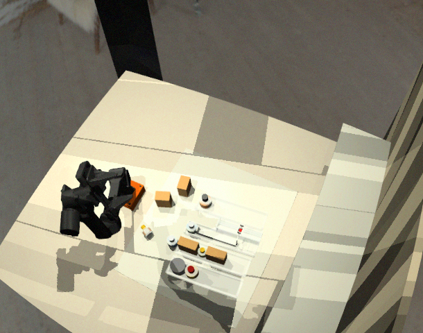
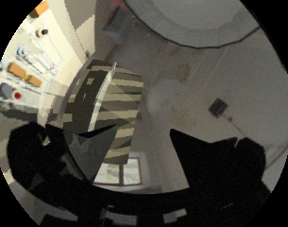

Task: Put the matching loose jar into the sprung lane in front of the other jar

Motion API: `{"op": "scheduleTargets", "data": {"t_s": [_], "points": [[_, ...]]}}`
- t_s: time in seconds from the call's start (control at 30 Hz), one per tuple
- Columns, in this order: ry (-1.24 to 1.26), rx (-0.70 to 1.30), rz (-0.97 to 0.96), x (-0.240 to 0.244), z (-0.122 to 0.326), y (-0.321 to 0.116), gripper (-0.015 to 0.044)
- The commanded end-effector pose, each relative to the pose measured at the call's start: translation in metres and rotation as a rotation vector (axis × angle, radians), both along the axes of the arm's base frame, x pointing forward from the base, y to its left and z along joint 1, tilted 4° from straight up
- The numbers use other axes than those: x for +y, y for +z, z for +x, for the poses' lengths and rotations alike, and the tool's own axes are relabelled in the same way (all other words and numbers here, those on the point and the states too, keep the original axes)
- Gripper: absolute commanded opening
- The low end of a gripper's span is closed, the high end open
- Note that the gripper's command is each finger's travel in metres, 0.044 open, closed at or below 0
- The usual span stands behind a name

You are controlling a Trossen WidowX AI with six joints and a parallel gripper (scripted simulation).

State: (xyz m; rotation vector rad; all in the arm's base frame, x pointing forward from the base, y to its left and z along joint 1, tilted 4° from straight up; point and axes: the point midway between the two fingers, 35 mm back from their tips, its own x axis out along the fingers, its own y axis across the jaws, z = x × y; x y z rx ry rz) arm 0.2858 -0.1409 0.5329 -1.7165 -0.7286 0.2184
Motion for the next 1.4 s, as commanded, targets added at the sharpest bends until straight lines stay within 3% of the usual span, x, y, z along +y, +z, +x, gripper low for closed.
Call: {"op": "scheduleTargets", "data": {"t_s": [0.0,0.07,0.3,0.63,0.83,1.07,1.2,1.37], "points": [[-0.004,-0.011,-0.004,0.0,-0.001,0.002,0.0426],[-0.045,-0.1,-0.05,0.002,-0.012,0.016,0.044],[-0.365,-0.535,-0.548,0.038,-0.1,0.068,0.044],[-0.702,-1.019,-1.445,0.152,-0.162,0.083,0.044],[-0.736,-1.222,-2.046,0.226,-0.149,0.056,0.044],[-0.585,-1.407,-2.674,0.283,-0.097,0.008,0.044],[-0.311,-1.517,-2.992,0.301,-0.056,-0.036,0.044],[0.206,-1.66,-3.261,0.299,-0.002,-0.101,0.044]]}}
